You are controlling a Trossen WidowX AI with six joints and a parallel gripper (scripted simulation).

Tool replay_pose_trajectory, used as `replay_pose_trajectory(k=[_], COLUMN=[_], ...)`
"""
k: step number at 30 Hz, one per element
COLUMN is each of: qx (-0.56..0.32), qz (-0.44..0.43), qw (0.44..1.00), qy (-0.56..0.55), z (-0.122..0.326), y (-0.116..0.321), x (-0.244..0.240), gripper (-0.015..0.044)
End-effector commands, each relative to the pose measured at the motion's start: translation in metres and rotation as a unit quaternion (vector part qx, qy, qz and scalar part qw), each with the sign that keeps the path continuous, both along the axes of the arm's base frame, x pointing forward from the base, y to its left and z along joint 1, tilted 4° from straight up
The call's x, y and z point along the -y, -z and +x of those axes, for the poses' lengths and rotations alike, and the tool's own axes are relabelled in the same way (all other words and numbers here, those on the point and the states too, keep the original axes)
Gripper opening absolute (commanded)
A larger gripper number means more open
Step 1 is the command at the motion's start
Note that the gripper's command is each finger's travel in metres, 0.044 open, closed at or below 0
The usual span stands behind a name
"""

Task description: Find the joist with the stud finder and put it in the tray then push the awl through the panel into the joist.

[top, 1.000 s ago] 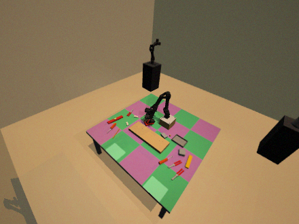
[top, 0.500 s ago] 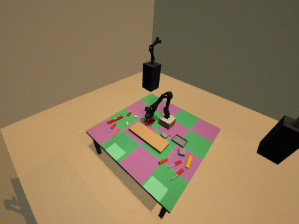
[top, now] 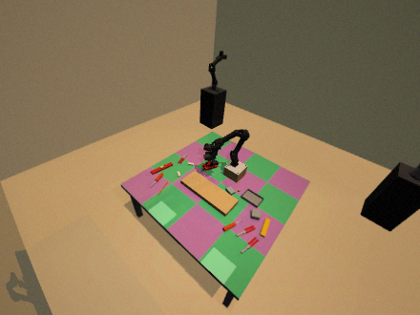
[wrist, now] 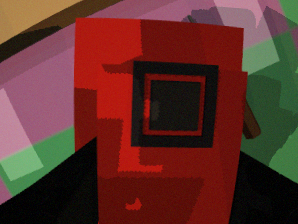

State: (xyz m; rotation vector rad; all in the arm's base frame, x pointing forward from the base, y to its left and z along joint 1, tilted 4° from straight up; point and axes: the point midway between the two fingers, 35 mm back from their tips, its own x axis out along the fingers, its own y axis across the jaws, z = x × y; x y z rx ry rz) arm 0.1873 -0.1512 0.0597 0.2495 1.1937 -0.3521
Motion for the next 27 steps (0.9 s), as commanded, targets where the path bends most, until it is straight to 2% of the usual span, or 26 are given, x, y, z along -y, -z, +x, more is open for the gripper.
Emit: replay_pose_trajectory(k=[1, 7, 27], qx=[0.005, 0.004, 0.003], qz=[-0.002, -0.004, -0.014], qw=[1.000, 1.000, 0.992], qy=[-0.003, -0.020, -0.123], z=[0.000, 0.012, 0.092], y=[-0.011, -0.017, -0.043], x=[-0.001, 0.004, 0.028], gripper=[0.0000, 0.0000, 0.0000])
